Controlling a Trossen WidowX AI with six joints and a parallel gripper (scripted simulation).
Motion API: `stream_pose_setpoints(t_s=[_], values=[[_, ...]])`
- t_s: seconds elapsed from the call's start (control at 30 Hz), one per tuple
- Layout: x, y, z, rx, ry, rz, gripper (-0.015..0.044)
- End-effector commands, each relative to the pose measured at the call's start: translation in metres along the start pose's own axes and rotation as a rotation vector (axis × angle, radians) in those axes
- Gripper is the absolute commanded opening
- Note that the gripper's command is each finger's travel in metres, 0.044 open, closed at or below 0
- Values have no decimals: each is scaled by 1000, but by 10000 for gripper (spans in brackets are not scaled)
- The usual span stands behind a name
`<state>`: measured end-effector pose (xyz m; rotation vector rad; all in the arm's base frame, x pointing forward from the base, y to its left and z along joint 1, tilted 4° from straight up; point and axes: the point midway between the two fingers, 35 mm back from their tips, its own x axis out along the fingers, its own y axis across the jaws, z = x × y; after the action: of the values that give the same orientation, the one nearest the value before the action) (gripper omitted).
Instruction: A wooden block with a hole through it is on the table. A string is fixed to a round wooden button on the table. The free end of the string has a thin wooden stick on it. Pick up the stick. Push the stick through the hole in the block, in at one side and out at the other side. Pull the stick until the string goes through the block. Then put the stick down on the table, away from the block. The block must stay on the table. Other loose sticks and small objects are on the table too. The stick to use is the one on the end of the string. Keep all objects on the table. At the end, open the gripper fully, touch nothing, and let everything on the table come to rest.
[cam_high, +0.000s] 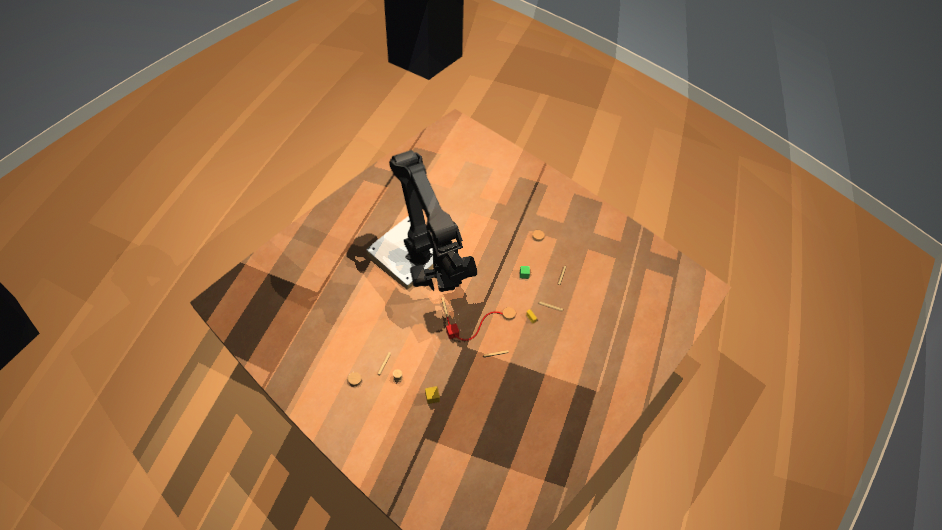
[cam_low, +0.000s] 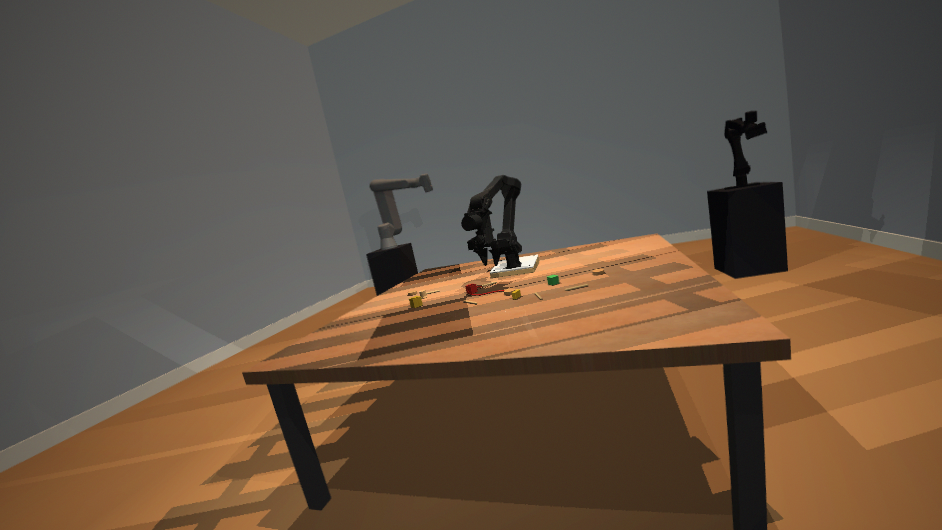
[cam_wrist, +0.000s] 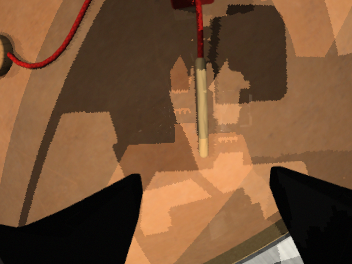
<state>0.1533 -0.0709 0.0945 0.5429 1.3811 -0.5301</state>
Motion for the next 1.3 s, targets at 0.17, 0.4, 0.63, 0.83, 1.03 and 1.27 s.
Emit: stream_pose_setpoints(t_s=[0.17, 0.4, 0.63, 0.83, 1.03, 1.27], values=[[-30, 0, 1, 0, 0, 0, 440], [-25, 0, 2, 4, -2, 0, 440], [-26, 0, 2, 4, -2, 0, 440], [-26, 0, 2, 4, -2, 0, 440], [-26, 0, 2, 4, -2, 0, 440], [-26, 0, 2, 4, -2, 0, 440]])
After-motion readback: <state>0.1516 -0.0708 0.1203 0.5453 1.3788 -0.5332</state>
